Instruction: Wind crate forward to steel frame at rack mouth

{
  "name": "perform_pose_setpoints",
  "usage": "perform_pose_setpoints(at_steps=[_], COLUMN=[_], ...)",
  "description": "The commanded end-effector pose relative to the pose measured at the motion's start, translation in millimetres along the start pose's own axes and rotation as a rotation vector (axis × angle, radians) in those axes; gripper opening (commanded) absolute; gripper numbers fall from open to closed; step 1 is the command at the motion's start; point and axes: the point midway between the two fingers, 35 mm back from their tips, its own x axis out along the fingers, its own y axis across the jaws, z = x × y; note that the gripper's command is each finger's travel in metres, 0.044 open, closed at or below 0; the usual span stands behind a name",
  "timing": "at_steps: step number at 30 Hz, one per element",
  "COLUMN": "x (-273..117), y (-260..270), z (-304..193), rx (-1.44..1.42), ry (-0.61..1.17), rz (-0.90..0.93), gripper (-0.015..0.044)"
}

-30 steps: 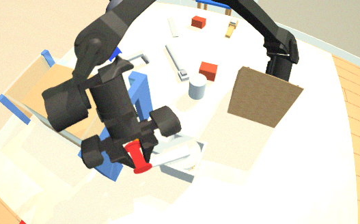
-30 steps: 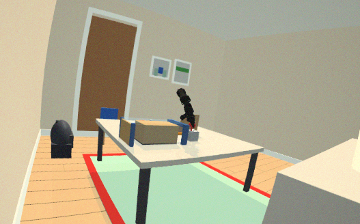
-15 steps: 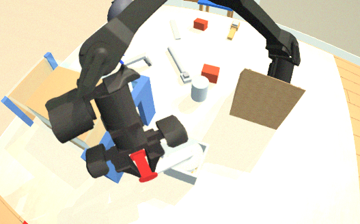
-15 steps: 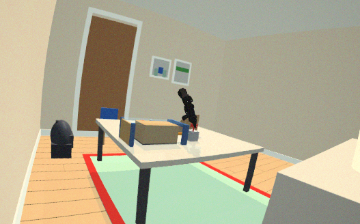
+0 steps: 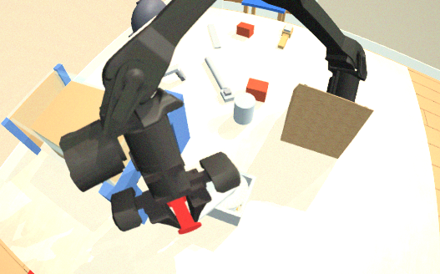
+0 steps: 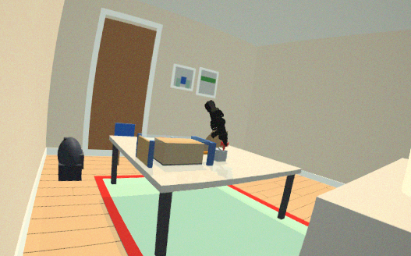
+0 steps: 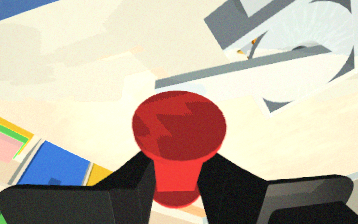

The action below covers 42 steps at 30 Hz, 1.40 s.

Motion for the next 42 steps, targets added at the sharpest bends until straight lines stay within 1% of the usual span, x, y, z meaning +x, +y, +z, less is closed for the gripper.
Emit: perform_pose_setpoints(at_steps=[1, 42], x=[9.3, 24.1], y=[-9.3, -52.6], z=[-17.6, -54.7], rx=[-0.014, -0.017], ry=[0.031, 0.034], rz=[-0.02, -0.022], gripper=[0.0, 0.0])
